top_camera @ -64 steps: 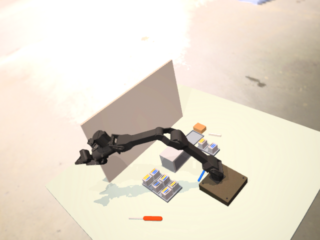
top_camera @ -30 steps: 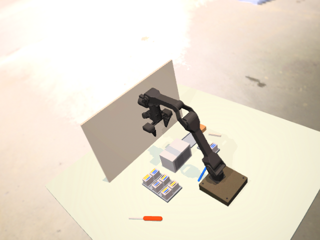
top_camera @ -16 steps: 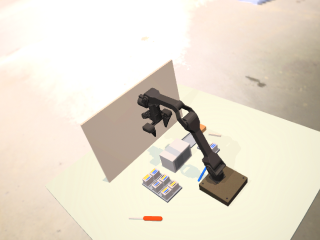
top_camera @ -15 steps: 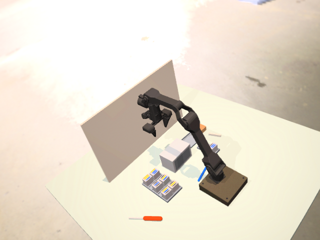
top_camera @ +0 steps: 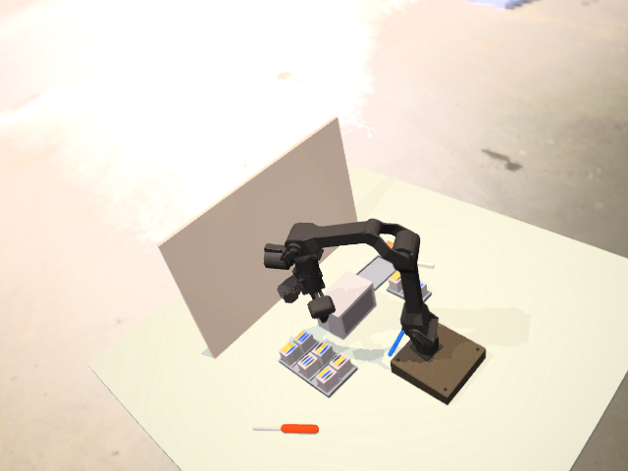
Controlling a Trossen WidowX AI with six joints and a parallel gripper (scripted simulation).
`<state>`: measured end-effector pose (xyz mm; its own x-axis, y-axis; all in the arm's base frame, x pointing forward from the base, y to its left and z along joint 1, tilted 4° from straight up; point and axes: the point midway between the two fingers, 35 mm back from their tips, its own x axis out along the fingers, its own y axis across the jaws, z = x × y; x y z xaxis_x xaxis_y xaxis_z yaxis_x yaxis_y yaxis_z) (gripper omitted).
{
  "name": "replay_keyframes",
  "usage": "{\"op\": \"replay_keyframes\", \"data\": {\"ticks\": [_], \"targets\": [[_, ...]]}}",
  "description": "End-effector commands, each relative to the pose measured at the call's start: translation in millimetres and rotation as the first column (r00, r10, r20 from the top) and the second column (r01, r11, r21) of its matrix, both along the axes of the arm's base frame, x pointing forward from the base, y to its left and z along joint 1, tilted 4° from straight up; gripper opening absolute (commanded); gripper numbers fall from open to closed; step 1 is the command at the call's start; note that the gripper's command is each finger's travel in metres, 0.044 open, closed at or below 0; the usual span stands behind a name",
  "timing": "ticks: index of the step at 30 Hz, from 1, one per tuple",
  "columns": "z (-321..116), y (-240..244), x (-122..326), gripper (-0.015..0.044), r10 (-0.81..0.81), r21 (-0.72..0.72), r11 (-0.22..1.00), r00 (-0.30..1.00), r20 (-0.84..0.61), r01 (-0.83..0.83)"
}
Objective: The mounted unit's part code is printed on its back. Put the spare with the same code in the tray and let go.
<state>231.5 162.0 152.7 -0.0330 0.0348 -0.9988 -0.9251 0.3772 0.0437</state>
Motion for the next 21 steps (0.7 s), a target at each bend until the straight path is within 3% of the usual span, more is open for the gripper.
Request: {"op": "replay_keyframes", "data": {"ticks": [1,4,9,14,21], "targets": [[-16.6,6.2,-47.3,0.0440,0.275,0.012,0.961,0.962,-0.002,-0.275],[-28.3,6.5,-76.4,0.0440,0.444,0.019,0.896,0.896,0.003,-0.444],[-29.2,6.3,-78.5,0.0440,0.455,0.020,0.890,0.890,0.004,-0.455],[-55.7,11.6,-82.3,0.0309,0.455,0.020,0.890,0.890,0.004,-0.455],[-68.7,13.4,-84.9,0.0300,0.455,0.021,0.890,0.890,0.004,-0.455]]}}
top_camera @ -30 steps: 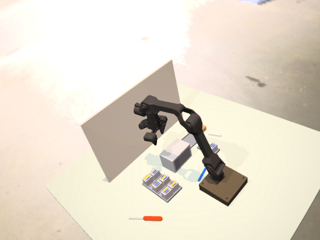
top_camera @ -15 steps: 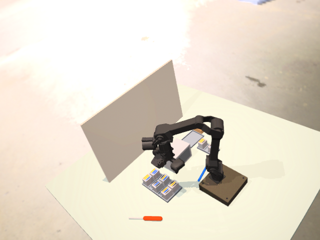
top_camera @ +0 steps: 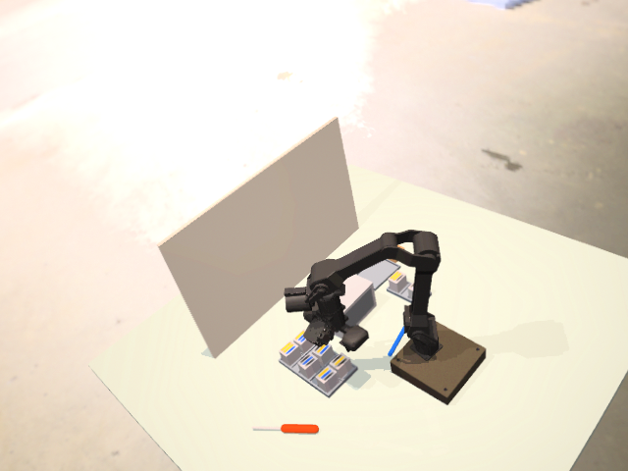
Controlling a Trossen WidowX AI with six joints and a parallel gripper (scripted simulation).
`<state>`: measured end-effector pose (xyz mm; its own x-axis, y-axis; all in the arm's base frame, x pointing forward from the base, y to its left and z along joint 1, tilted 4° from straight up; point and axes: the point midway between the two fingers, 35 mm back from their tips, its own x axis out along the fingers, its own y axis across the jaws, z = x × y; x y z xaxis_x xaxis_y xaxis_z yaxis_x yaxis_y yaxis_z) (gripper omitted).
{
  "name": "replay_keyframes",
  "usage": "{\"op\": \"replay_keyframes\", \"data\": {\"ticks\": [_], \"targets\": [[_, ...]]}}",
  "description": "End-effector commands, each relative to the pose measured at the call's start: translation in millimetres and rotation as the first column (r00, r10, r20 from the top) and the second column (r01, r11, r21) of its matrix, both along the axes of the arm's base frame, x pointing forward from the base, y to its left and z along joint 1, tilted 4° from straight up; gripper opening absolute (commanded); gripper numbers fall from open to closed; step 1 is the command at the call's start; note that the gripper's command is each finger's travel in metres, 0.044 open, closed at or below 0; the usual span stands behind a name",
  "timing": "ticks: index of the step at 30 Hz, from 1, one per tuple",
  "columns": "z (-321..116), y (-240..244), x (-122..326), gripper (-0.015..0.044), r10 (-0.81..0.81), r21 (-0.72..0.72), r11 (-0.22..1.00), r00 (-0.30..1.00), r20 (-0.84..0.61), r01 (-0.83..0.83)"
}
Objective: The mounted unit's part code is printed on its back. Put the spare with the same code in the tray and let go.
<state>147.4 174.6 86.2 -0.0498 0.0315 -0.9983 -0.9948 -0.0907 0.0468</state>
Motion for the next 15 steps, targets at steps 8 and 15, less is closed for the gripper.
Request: {"op": "replay_keyframes", "data": {"ticks": [8,15], "targets": [[-10.9,2.4,-0.6,0.0300,-0.004,0.004,1.000,1.000,-0.002,0.004],[-22.5,4.3,-0.7,0.0300,-0.004,0.004,1.000,1.000,-0.002,0.004]]}}
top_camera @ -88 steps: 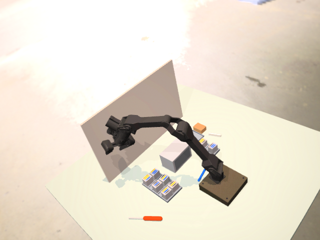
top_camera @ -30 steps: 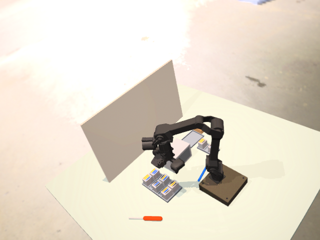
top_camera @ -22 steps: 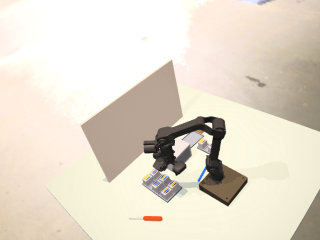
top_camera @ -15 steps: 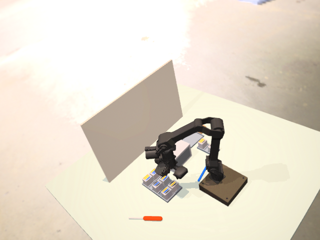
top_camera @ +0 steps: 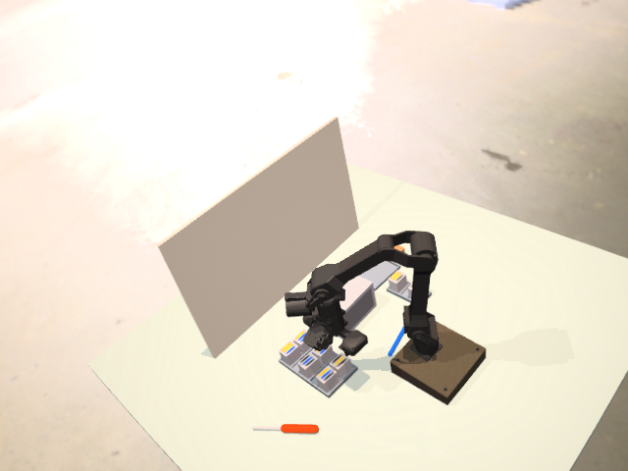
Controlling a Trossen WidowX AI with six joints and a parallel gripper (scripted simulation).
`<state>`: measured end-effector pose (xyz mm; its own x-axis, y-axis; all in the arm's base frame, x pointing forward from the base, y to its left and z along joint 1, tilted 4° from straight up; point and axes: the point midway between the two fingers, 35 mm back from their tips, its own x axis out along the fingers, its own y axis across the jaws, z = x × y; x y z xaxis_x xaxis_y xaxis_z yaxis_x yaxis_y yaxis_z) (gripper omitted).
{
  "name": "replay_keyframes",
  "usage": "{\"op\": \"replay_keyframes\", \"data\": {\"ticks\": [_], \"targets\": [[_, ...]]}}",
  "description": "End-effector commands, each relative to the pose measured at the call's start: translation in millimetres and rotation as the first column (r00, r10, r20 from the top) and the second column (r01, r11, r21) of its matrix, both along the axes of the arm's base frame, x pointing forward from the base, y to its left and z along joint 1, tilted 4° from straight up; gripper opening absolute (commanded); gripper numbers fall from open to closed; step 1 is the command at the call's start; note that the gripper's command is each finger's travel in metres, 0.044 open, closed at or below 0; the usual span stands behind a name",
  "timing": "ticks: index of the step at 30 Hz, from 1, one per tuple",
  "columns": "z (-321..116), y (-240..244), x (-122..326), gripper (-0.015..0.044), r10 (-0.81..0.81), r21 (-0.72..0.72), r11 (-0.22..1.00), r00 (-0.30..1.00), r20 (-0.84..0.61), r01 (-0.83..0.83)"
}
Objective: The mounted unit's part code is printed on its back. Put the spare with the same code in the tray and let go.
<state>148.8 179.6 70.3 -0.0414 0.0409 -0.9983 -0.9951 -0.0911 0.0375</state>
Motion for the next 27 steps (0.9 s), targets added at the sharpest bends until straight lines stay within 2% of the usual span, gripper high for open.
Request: {"op": "replay_keyframes", "data": {"ticks": [1,27], "targets": [[-8.3,-0.4,-2.1,0.0300,-0.004,-0.005,1.000,1.000,-0.010,0.004],[-51.1,2.6,-6.5,0.0300,-0.004,-0.005,1.000,1.000,-0.011,0.004]]}}
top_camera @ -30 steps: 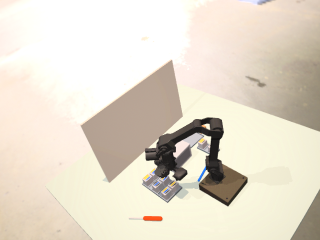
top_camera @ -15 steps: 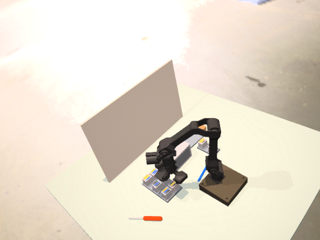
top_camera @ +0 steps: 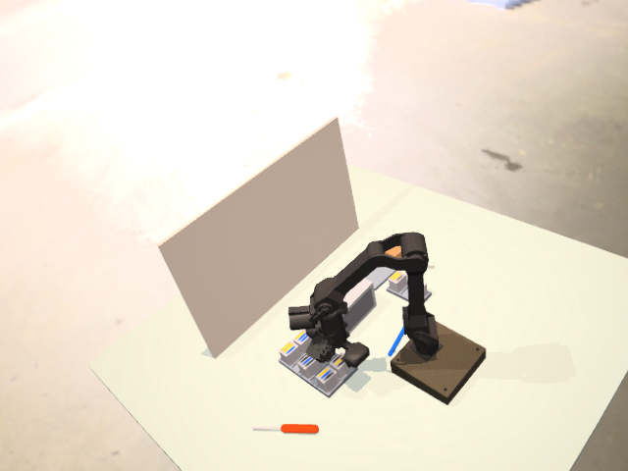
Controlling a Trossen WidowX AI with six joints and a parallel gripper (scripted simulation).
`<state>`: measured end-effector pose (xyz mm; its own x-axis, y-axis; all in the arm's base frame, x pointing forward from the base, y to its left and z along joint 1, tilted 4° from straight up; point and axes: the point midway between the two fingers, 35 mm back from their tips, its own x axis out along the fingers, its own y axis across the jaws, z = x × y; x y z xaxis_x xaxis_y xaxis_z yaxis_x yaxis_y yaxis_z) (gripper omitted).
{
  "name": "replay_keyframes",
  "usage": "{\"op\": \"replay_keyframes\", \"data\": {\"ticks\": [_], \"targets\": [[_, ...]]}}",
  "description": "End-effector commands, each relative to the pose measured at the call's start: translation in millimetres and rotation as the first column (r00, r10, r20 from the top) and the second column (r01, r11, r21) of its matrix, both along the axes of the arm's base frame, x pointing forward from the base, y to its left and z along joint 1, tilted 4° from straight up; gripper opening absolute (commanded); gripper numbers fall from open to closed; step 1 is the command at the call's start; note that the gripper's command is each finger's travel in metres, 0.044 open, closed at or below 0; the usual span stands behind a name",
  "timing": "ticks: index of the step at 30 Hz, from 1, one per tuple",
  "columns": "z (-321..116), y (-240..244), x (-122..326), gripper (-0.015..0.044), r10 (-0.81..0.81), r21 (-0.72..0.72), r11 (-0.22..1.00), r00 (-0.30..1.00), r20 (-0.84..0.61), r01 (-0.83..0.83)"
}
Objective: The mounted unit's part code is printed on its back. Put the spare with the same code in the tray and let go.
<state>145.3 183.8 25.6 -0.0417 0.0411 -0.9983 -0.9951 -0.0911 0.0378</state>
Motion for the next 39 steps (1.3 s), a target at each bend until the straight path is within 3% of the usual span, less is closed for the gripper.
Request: {"op": "replay_keyframes", "data": {"ticks": [1,23,28,35,39], "targets": [[-8.0,-1.6,-3.3,0.0300,-0.004,-0.005,1.000,1.000,-0.010,0.004],[-21.5,-2.2,-6.0,0.0300,-0.004,-0.005,1.000,1.000,-0.011,0.004],[-20.7,-2.0,-4.9,0.0169,0.000,-0.006,1.000,1.000,-0.005,0.000],[-20.7,-2.0,-4.9,0.0122,0.000,-0.006,1.000,1.000,-0.005,0.000],[-20.7,-2.0,-4.9,0.0017,0.000,-0.006,1.000,1.000,-0.005,0.000]]}}
